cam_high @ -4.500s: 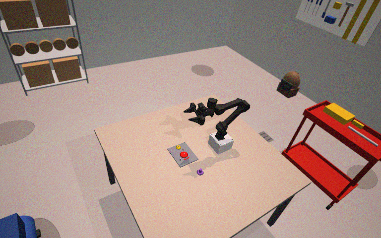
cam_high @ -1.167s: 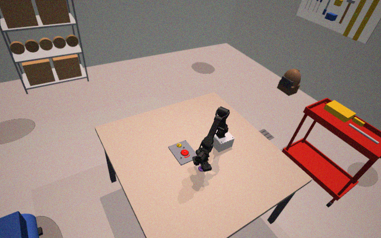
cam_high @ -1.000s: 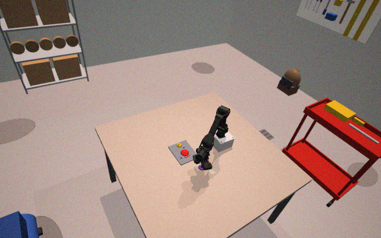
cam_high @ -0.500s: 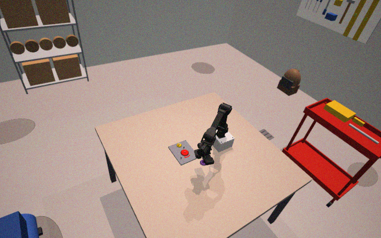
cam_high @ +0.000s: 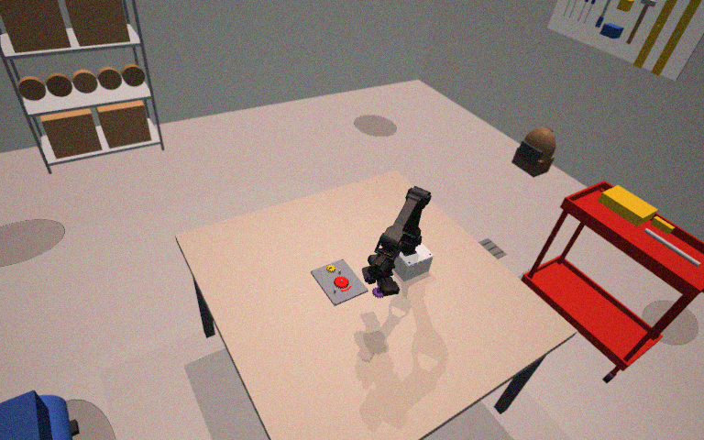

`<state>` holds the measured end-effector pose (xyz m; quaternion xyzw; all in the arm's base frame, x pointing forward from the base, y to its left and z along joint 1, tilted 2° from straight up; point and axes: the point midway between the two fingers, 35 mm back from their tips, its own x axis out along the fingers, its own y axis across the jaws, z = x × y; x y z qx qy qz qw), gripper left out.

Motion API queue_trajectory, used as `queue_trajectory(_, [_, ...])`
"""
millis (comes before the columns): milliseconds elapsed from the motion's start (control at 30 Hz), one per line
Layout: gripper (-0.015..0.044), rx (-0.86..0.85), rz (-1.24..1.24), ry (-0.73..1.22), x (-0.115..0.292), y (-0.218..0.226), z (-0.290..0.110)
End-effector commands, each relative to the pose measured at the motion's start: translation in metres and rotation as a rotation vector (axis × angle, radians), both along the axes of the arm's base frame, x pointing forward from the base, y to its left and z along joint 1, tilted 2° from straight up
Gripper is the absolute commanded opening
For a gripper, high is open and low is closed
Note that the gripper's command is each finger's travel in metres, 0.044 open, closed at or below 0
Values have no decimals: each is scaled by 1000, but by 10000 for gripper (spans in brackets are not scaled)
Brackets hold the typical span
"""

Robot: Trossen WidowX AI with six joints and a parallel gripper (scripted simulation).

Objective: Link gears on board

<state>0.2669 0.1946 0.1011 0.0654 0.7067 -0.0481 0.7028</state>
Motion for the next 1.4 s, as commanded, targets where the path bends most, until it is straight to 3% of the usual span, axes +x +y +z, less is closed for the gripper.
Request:
queue_trajectory(0, [0, 5, -5, -2, 3, -4, 2])
queue_trajectory(1367, [0, -5, -5, -9, 45, -97, -33])
